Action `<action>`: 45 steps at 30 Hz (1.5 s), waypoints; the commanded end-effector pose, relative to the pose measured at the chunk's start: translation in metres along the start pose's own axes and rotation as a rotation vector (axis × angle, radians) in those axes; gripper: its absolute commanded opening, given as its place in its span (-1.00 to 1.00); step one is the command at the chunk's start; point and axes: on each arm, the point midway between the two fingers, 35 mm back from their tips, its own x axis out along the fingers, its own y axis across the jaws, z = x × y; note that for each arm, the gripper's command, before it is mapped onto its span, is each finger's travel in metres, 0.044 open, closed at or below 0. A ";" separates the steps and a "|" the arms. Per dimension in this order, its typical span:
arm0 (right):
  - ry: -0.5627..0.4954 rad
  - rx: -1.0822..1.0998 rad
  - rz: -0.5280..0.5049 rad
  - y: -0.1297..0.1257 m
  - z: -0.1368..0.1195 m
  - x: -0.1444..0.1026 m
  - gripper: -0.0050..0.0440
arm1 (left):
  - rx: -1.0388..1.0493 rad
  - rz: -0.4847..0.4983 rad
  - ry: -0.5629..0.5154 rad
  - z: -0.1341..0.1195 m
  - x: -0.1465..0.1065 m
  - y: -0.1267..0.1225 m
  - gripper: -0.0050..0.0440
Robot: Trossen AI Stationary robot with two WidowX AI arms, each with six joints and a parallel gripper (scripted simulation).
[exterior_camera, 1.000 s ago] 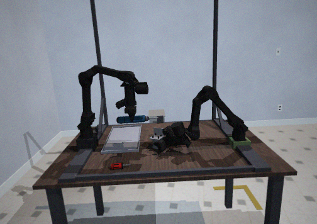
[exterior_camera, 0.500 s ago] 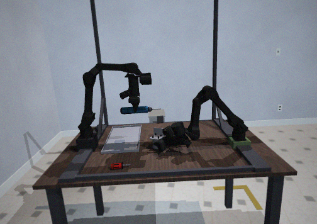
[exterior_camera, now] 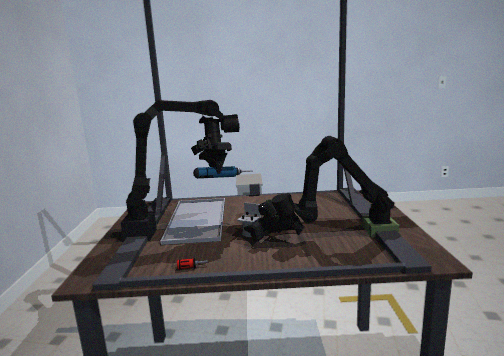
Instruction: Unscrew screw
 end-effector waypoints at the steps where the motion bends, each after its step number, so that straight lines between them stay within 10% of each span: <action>1: 0.025 -0.115 0.164 0.003 0.004 -0.011 -0.14 | 0.017 0.006 -0.019 0.010 -0.001 0.003 0.19; 19: -0.092 -0.718 0.706 -0.009 0.020 -0.005 -0.14 | 0.017 0.006 -0.019 0.010 -0.001 0.003 0.19; 45: -0.224 -1.177 0.909 -0.016 0.034 0.020 -0.14 | 0.017 0.006 -0.019 0.010 -0.001 0.003 0.19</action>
